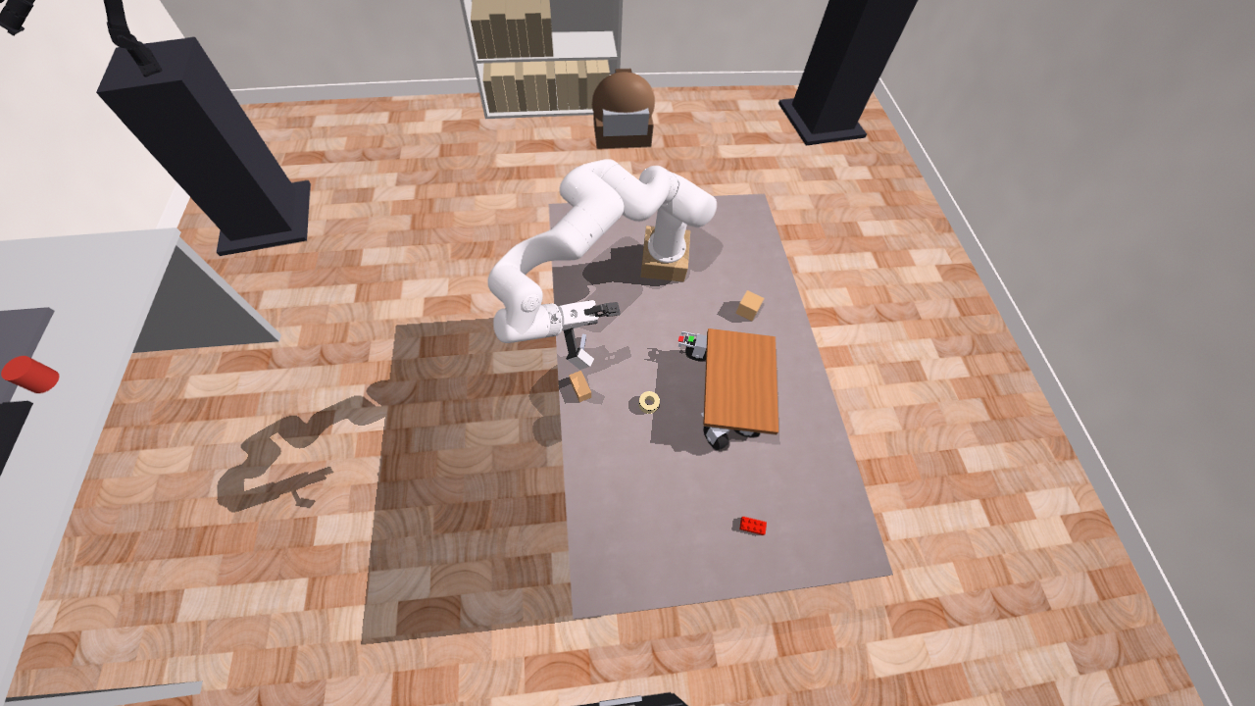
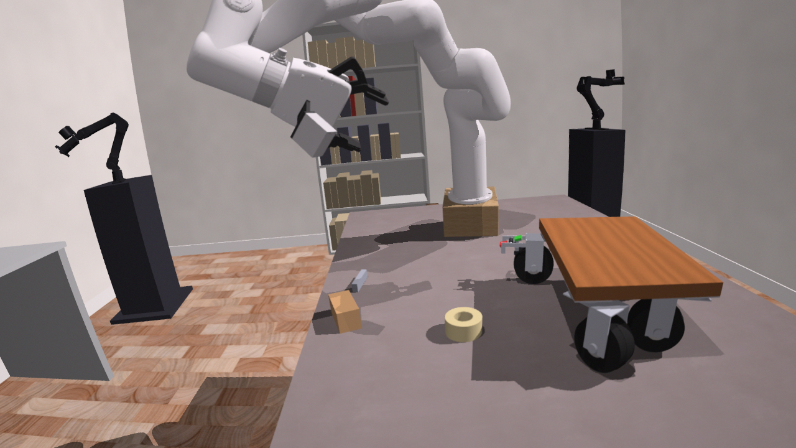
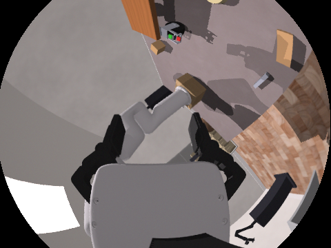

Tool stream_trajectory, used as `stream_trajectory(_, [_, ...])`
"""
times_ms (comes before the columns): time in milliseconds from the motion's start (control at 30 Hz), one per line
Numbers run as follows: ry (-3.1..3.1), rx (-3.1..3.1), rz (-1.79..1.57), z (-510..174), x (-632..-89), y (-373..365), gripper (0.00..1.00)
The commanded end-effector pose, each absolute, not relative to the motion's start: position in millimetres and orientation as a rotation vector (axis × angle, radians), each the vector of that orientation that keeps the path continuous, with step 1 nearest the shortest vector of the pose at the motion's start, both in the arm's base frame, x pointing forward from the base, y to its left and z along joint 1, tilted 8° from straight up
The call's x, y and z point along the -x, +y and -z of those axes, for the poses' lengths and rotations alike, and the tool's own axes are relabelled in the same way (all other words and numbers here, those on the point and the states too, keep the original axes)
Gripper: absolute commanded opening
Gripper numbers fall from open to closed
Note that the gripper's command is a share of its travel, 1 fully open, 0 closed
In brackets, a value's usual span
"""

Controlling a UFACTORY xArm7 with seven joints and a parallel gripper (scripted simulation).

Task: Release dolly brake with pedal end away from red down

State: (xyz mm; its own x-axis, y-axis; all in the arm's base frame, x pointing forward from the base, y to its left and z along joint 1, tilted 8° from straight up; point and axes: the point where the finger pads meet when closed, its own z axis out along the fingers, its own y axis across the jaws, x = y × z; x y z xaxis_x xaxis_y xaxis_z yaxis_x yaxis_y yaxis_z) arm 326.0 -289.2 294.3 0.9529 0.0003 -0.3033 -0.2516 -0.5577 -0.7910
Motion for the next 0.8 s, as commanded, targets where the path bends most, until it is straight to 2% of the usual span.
stream_trajectory(0, [0.176, 2.146, -0.33, -296, -326, -290, 1.0])
stream_trajectory(533, [0.176, 2.146, -0.33, -296, -326, -290, 1.0])
stream_trajectory(567, [0.176, 2.146, -0.33, -296, -326, -289, 0.0])
stream_trajectory(767, [0.207, 2.186, -0.329, -295, -338, -276, 0.0])
